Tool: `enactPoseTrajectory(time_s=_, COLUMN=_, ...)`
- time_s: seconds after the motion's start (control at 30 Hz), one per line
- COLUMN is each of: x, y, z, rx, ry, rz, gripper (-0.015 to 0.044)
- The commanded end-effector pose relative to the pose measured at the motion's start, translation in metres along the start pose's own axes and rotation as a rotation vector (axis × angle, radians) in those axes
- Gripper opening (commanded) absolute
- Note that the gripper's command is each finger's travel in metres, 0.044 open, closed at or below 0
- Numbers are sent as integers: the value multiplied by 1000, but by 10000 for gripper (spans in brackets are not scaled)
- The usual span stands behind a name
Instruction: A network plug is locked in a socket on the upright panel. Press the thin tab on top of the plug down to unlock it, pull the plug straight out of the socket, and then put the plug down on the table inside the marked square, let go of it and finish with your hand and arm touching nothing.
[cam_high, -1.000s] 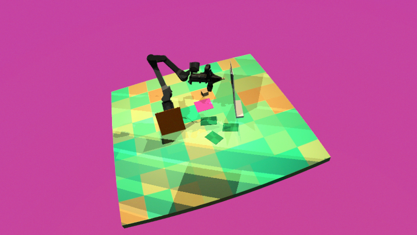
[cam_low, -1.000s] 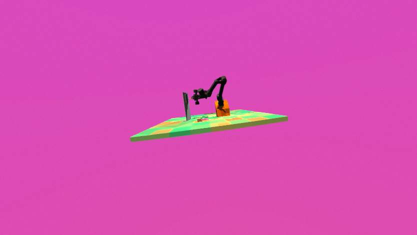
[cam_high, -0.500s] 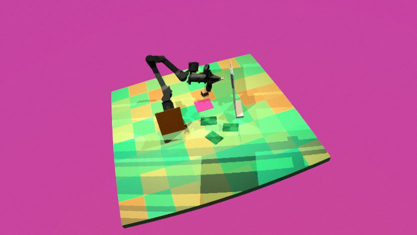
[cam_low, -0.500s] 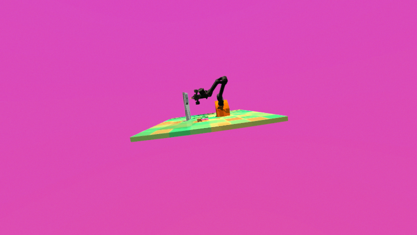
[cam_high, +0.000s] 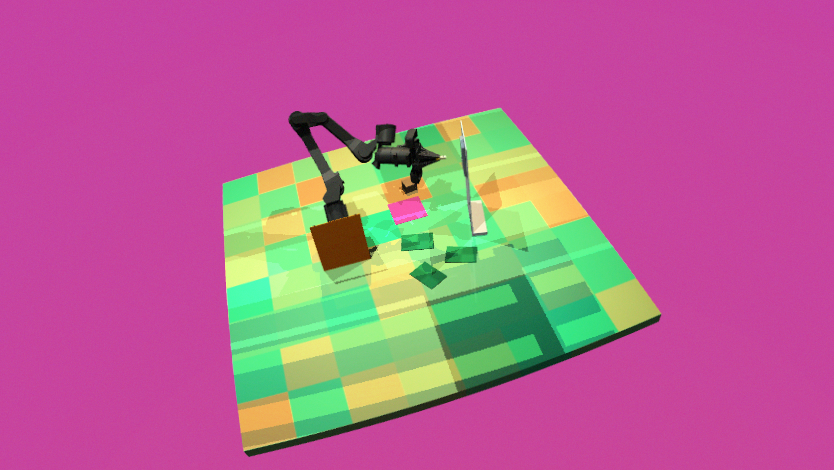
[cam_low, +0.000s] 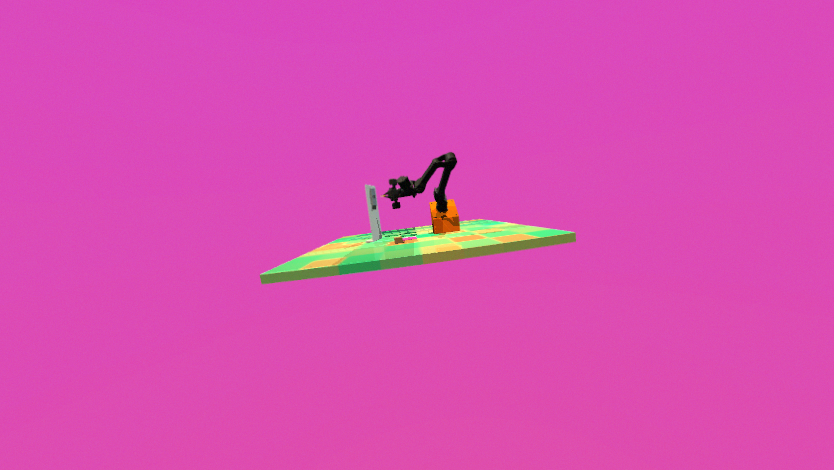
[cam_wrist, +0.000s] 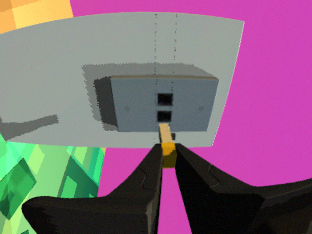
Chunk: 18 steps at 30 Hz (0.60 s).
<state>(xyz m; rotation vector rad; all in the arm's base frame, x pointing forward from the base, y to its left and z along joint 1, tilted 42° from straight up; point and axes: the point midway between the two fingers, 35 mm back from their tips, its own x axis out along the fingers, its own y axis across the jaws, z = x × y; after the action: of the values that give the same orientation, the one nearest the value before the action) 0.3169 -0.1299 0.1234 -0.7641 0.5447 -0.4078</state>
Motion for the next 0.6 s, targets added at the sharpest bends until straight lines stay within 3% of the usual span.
enactPoseTrajectory(time_s=0.0, x=-1, y=-9, z=1, rx=0, ry=-4, rz=-2, gripper=0)
enactPoseTrajectory(time_s=0.57, x=-19, y=-56, z=-4, rx=1, ry=-1, rz=-5, gripper=0)
